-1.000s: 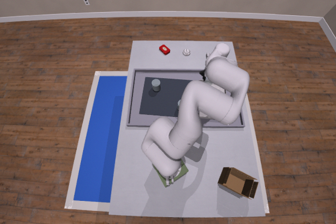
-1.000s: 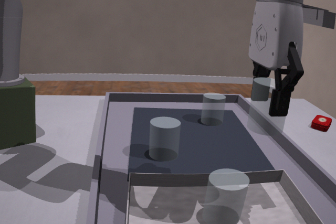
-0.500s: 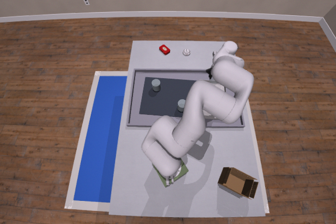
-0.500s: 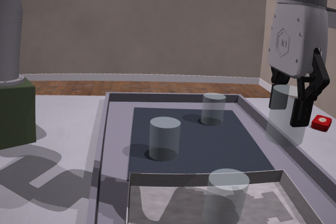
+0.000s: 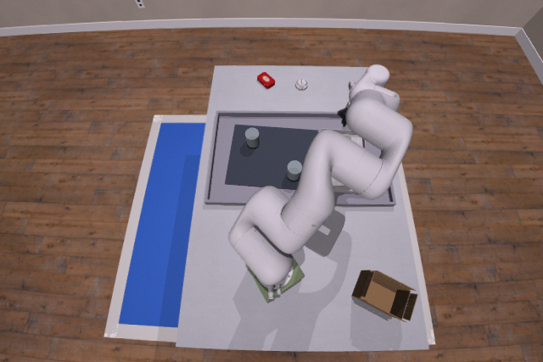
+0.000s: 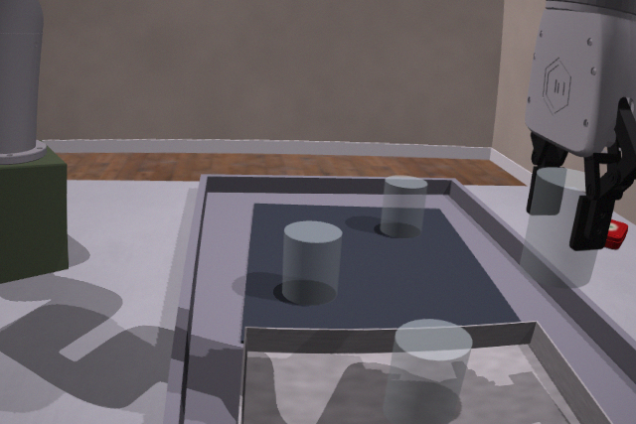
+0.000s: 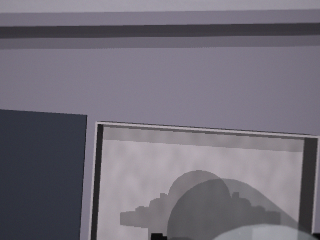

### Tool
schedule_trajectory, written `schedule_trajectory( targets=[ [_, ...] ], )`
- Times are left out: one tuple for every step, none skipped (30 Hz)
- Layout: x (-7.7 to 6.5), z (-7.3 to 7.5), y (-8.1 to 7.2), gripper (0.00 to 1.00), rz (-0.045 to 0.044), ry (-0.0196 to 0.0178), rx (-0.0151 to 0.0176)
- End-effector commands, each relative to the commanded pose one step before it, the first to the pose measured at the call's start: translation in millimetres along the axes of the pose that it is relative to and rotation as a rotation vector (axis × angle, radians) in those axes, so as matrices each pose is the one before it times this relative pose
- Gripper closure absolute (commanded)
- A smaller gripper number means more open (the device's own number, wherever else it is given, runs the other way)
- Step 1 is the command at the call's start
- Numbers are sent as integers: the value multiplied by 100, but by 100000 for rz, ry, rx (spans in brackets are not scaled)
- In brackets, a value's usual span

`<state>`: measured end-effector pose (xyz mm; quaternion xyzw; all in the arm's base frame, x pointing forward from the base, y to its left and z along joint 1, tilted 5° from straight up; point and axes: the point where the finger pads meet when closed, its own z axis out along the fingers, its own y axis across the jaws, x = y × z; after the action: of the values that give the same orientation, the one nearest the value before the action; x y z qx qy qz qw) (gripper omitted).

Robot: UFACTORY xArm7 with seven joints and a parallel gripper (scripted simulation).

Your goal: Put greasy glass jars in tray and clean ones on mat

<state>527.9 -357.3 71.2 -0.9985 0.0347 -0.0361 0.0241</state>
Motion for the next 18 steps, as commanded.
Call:
schedule_trajectory(
  targets=[
    [118, 284, 129, 100, 68, 408, -301],
    [0, 0, 0, 100, 0, 0, 0],
    [0, 0, 0, 100, 0, 0, 0],
    [0, 261, 0, 100, 0, 0, 0],
    [0, 261, 0, 100, 0, 0, 0],
    [0, 261, 0, 100, 0, 0, 0],
    [0, 261, 0, 100, 0, 0, 0],
    [0, 261, 0, 100, 0, 0, 0],
    [0, 261, 0, 100, 0, 0, 0],
    [0, 261, 0, 100, 0, 0, 0],
    [0, 261, 0, 100, 0, 0, 0],
    [0, 261, 0, 100, 0, 0, 0],
    [0, 261, 0, 100, 0, 0, 0],
    [0, 261, 0, 100, 0, 0, 0],
    [0, 261, 0, 100, 0, 0, 0],
    [0, 261, 0, 100, 0, 0, 0],
    [0, 261, 0, 100, 0, 0, 0],
    [0, 261, 0, 100, 0, 0, 0]
  ],
)
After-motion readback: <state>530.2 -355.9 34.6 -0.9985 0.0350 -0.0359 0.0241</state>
